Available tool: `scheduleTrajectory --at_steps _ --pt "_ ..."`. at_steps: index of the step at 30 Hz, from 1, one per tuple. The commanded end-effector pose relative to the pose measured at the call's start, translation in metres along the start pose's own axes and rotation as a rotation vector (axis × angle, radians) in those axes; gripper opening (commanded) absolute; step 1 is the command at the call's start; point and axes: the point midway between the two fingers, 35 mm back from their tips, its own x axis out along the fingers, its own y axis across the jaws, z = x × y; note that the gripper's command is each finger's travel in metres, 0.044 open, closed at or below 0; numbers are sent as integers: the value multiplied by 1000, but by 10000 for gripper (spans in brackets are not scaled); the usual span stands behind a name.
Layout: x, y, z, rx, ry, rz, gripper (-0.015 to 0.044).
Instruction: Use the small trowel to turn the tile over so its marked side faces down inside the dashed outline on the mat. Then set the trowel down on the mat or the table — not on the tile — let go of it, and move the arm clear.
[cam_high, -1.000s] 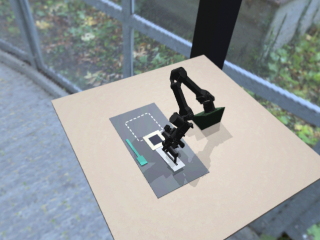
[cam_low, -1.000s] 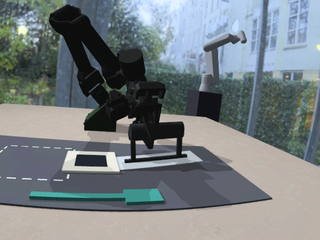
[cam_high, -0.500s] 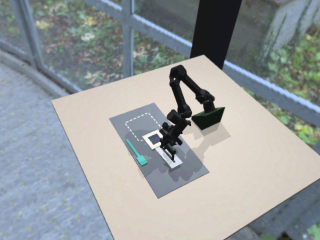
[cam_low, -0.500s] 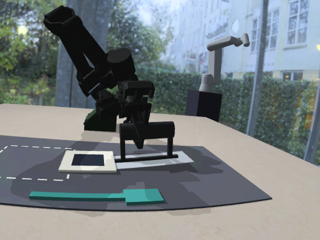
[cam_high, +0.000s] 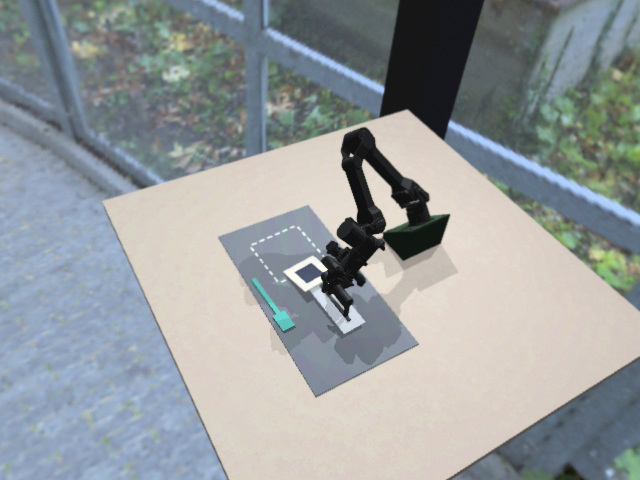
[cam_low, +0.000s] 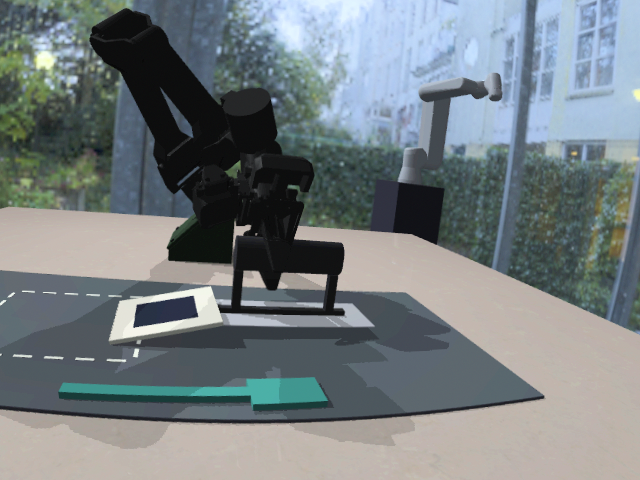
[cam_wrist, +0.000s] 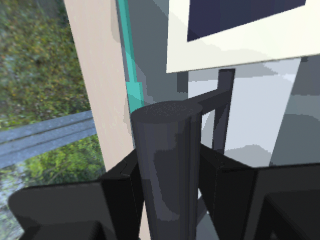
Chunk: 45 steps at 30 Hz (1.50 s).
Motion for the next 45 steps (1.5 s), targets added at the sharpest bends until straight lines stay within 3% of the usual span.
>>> scheduleTrajectory --at_steps 1,24,45 --pt "-8 19 4 4 -10 29 0" --pt "-33 47 48 3 -10 28 0" --pt "-32 45 99 1 -12 28 0"
